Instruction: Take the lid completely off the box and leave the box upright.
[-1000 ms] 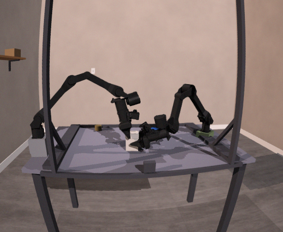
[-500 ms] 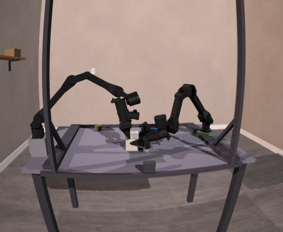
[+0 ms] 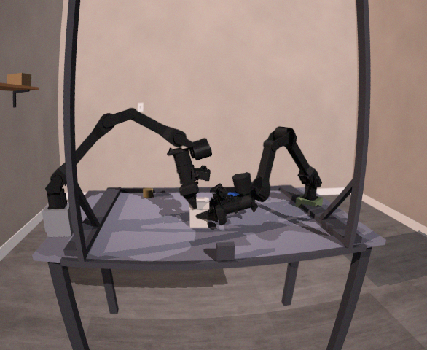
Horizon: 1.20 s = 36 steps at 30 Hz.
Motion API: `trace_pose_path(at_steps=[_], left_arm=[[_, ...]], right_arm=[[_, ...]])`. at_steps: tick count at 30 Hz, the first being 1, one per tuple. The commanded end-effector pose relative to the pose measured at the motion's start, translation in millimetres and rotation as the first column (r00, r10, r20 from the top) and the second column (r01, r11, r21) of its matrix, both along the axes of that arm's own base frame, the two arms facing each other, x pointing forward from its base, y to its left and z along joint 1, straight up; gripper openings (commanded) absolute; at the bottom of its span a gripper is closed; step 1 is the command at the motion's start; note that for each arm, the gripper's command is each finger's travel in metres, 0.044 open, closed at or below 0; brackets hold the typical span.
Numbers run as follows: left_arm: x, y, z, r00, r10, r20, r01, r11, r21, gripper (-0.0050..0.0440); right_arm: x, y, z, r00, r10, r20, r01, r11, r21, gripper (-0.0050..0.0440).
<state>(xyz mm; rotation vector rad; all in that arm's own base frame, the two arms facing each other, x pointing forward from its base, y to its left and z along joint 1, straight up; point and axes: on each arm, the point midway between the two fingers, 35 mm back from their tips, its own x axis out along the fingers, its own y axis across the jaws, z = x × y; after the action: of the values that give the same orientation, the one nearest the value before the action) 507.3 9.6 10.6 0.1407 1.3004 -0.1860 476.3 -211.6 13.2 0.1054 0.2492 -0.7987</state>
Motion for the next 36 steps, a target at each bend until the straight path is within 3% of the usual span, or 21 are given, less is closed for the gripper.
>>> trace_pose_path(at_steps=[1,12,14,17,19,20,24,26,36], left_arm=[[5,0,17,0.999,0.001,0.039,-0.001,1.0,0.003,0.0302],[5,0,17,0.999,0.001,0.039,-0.001,1.0,0.003,0.0242],[6,0,19,0.999,0.001,0.041,-0.001,1.0,0.003,0.0194],[8,0,44,0.998,0.001,0.067,-0.001,1.0,0.004,0.0122],[8,0,44,0.998,0.001,0.067,-0.001,1.0,0.004,0.0122],[8,0,49,0.998,0.001,0.067,-0.001,1.0,0.004,0.0098],[6,0,84,0.998,0.001,0.067,-0.001,1.0,0.004,0.0002],[5,0,101,0.998,0.001,0.067,-0.001,1.0,0.004,0.0],[4,0,111,1.0,0.001,0.03,-0.001,1.0,0.003,-0.0004]], right_arm=[[4,-1,14,1.0,0.003,0.029,-0.003,1.0,-0.009,-0.0001],[4,-1,14,1.0,0.003,0.029,-0.003,1.0,-0.009,-0.0005],[4,-1,14,1.0,0.003,0.029,-0.003,1.0,-0.009,-0.002],[4,-1,14,1.0,0.003,0.029,-0.003,1.0,-0.009,-0.0043],[4,-1,14,1.0,0.003,0.029,-0.003,1.0,-0.009,-0.0043],[4,-1,14,1.0,0.003,0.029,-0.003,1.0,-0.009,-0.005],[4,-1,14,1.0,0.003,0.029,-0.003,1.0,-0.009,-0.005],[4,-1,14,1.0,0.003,0.029,-0.003,1.0,-0.009,-0.005],[4,-1,14,1.0,0.003,0.029,-0.003,1.0,-0.009,-0.005]])
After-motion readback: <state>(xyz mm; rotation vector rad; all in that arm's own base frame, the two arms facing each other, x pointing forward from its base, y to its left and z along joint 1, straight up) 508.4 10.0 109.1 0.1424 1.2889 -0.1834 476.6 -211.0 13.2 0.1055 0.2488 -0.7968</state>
